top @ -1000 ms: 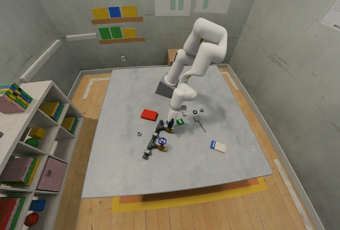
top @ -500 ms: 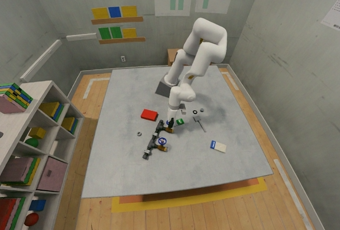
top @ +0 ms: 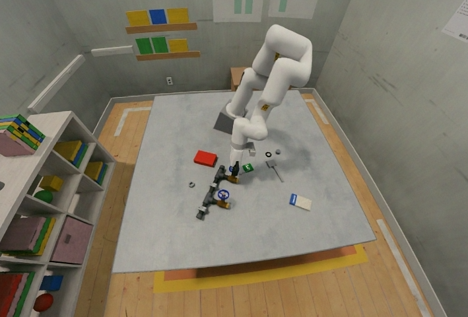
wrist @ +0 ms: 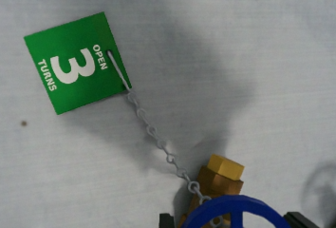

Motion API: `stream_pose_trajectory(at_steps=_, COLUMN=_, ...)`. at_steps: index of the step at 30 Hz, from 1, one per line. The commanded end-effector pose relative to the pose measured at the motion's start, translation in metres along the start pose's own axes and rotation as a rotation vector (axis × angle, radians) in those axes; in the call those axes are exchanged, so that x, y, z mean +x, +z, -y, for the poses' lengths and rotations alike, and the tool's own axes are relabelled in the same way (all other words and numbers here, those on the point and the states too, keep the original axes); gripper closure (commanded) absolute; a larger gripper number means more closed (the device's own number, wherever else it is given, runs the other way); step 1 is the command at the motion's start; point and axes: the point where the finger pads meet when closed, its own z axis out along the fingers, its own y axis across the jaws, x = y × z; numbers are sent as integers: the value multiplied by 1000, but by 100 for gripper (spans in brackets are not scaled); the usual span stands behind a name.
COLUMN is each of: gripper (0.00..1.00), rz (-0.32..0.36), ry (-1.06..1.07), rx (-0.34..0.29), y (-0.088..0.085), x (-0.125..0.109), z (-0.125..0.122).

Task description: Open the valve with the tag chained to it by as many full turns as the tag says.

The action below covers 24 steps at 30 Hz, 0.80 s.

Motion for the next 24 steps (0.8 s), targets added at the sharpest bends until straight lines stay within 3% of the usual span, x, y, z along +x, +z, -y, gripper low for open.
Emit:
stream_pose_trajectory(at_steps=1, gripper=100, rz=1, ry=0, rx=-9, y=0, x=0, z=-1)
stream_pose_trajectory(at_steps=2, gripper=0, rz=1, ry=0, rx=-9, y=0, x=0, z=-1)
stream_pose_trajectory(at_steps=24, gripper=0, rz=1, ry=0, rx=-9, y=0, x=0, z=-1)
